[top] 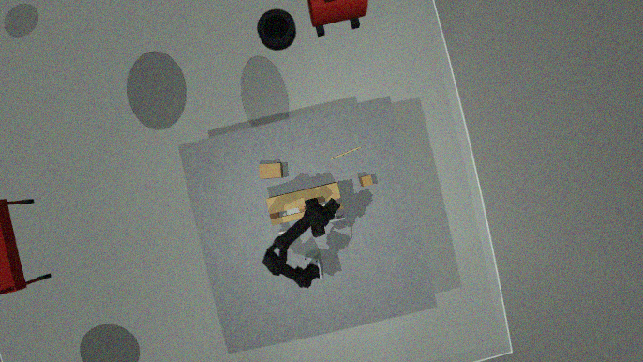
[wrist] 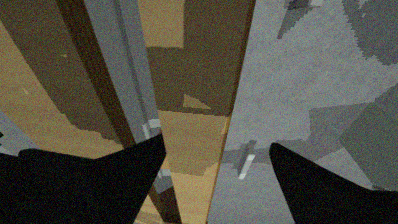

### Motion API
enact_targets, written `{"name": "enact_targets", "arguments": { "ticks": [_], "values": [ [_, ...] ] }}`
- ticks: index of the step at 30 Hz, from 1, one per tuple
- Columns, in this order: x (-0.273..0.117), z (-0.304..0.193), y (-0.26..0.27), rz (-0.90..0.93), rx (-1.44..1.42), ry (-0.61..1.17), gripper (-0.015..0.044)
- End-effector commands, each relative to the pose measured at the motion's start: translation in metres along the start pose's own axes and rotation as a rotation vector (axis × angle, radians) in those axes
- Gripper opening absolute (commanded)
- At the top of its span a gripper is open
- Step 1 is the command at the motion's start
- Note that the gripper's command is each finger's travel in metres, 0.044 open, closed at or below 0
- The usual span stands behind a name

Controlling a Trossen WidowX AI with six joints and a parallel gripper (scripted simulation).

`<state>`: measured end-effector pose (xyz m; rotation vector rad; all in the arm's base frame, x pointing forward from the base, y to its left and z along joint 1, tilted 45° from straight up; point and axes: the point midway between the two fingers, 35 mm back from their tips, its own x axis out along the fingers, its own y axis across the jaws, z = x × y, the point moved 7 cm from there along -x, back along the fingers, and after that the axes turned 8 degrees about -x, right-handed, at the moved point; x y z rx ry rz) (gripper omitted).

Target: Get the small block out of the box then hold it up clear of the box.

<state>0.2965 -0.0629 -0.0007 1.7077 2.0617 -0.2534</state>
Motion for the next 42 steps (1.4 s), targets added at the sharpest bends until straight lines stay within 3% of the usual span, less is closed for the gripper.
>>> {"name": "enact_targets", "arguments": {
  "ticks": [1,42],
  "values": [
    [0.008,0.003,-0.003,0.002,0.008,0.007,0.0400],
    [0.029,-0.035,0.003,-0.001,0.001,0.006,0.0400]
  ]
}}
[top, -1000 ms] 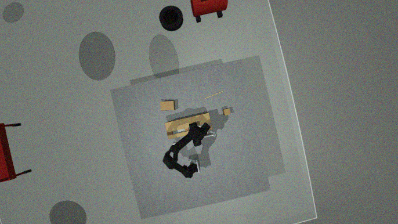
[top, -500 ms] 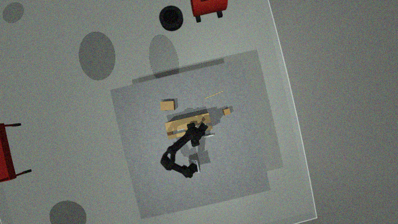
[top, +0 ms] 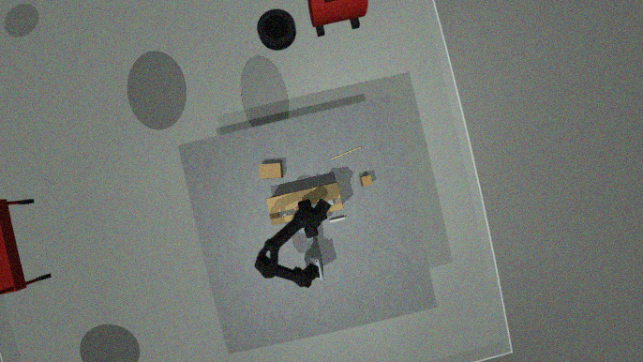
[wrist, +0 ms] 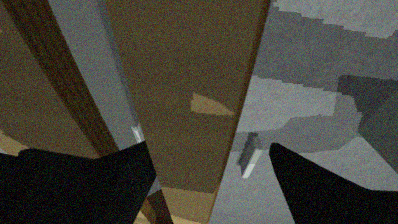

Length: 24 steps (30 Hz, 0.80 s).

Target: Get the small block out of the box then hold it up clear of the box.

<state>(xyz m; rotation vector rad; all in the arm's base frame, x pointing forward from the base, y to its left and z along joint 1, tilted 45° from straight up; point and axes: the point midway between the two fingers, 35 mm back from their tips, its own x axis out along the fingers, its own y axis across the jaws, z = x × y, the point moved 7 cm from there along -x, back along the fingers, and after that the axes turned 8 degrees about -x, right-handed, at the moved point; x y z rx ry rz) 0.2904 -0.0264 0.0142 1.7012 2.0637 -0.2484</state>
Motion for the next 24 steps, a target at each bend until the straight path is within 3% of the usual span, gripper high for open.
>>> {"name": "enact_targets", "arguments": {
  "ticks": [1,24],
  "values": [
    [0.003,-0.007,0.000,0.002,0.007,0.005,0.0400],
    [0.014,-0.038,0.005,0.002,0.008,0.008,0.0400]
  ]
}}
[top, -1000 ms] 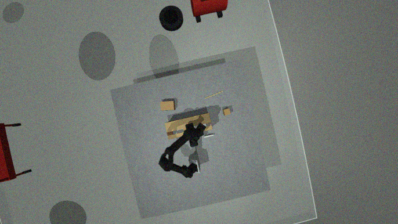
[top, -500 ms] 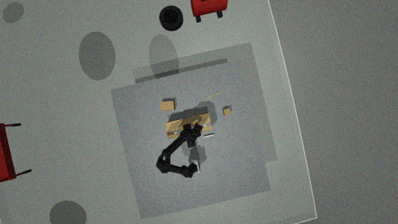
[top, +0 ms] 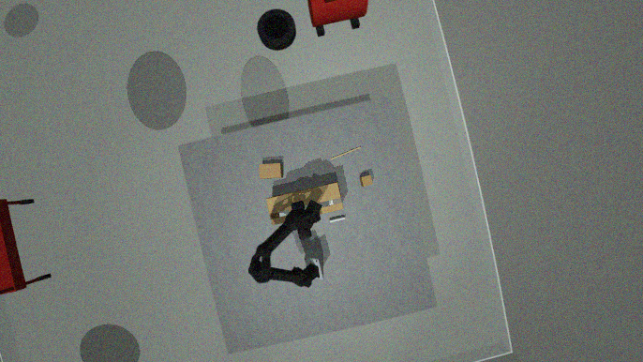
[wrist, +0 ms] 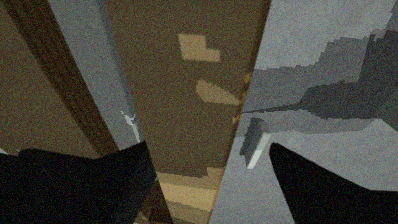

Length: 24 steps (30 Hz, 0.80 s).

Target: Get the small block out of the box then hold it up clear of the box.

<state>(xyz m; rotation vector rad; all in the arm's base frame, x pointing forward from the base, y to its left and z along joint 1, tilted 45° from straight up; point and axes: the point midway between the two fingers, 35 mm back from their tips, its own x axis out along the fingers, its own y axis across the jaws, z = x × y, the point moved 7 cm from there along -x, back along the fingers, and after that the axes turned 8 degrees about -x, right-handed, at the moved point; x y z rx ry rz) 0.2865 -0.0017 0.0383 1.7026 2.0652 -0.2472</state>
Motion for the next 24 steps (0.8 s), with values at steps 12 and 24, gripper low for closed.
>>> {"name": "enact_targets", "arguments": {
  "ticks": [12,24],
  "values": [
    [0.008,-0.022,0.002,0.002,0.007,0.006,0.0400],
    [0.014,-0.038,0.005,0.002,0.007,0.007,0.0400]
  ]
}}
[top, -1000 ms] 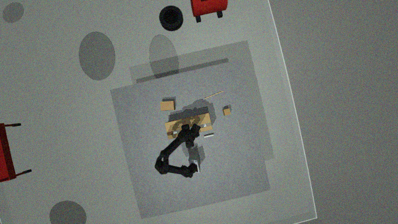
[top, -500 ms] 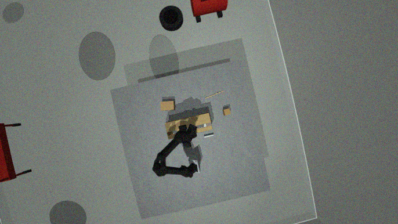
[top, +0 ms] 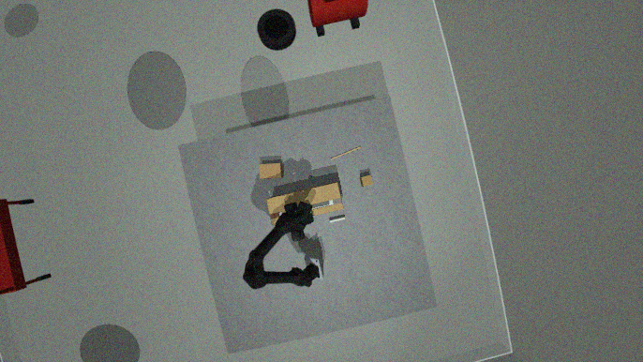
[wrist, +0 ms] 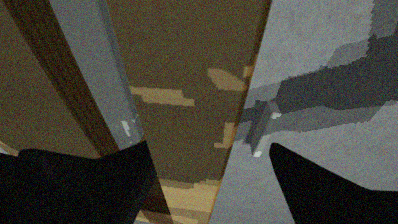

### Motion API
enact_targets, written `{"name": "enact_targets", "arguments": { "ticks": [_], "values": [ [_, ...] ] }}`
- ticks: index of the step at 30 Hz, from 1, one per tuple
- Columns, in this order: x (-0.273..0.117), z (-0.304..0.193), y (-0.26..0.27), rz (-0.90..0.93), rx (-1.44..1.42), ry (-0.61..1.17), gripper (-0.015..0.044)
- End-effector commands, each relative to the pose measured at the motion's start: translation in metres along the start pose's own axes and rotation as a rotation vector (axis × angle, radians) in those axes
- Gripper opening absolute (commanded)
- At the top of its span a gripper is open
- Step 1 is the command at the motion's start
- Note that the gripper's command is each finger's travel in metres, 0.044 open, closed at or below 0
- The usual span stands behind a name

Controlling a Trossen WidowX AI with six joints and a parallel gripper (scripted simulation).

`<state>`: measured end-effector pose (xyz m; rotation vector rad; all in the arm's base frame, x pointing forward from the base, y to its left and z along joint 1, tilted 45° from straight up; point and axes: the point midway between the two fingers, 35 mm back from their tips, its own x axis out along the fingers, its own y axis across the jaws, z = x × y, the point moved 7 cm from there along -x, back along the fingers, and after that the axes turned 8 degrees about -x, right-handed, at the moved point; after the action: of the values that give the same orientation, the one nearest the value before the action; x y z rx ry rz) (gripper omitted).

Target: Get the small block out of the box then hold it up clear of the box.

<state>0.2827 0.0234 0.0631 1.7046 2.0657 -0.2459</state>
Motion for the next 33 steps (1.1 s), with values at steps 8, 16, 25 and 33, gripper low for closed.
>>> {"name": "enact_targets", "arguments": {
  "ticks": [8,16,25,33],
  "values": [
    [0.007,-0.017,0.001,0.001,0.007,0.006,0.0400],
    [-0.004,-0.026,0.004,0.001,0.006,0.001,0.0400],
    [-0.052,-0.038,0.006,-0.001,0.001,-0.001,0.0400],
    [-0.055,-0.039,0.004,0.008,0.013,-0.042,0.0348]
  ]
}}
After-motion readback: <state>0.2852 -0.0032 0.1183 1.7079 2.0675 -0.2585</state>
